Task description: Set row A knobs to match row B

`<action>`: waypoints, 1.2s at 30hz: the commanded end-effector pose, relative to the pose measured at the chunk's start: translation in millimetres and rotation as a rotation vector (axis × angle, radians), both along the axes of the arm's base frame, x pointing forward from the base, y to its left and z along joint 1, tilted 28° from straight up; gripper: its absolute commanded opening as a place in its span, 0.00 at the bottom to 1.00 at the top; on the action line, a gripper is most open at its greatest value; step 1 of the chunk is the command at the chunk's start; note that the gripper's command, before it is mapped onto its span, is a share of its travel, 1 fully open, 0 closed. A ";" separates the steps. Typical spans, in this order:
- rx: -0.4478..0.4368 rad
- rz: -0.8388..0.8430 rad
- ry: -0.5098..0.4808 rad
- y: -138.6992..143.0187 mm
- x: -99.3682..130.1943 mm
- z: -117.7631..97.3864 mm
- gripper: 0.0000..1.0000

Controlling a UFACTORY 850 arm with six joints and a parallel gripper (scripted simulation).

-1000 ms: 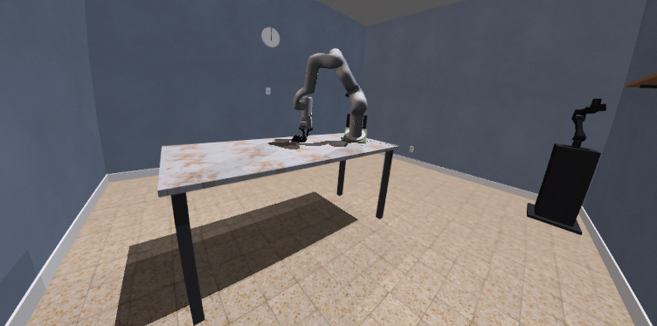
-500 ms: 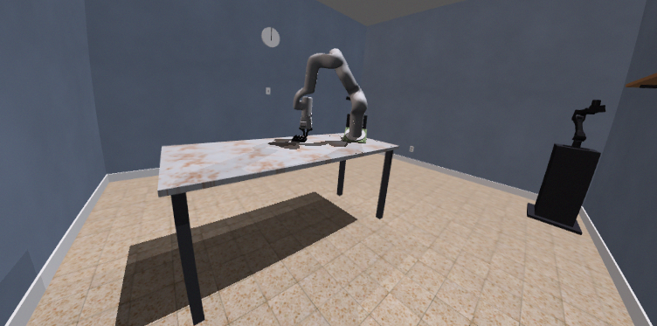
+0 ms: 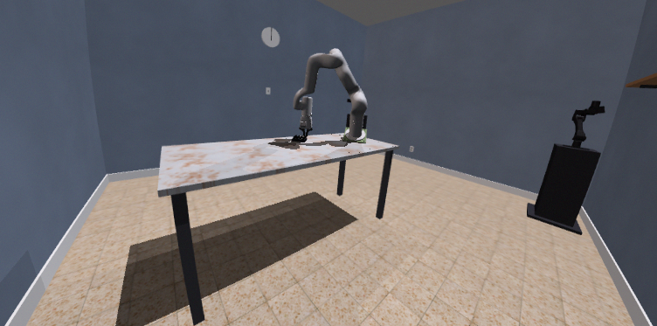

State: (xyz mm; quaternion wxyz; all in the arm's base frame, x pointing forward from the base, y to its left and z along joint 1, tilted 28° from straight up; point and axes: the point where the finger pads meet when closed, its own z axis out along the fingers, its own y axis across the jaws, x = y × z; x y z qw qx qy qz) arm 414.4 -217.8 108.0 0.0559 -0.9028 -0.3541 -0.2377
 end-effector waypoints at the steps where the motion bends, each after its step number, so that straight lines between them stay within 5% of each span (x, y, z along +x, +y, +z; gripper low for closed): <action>1: -0.001 0.000 -0.001 -0.5 0.4 0.5 0.08; 36: 0.037 -0.085 0.025 -0.5 0.4 0.5 0.08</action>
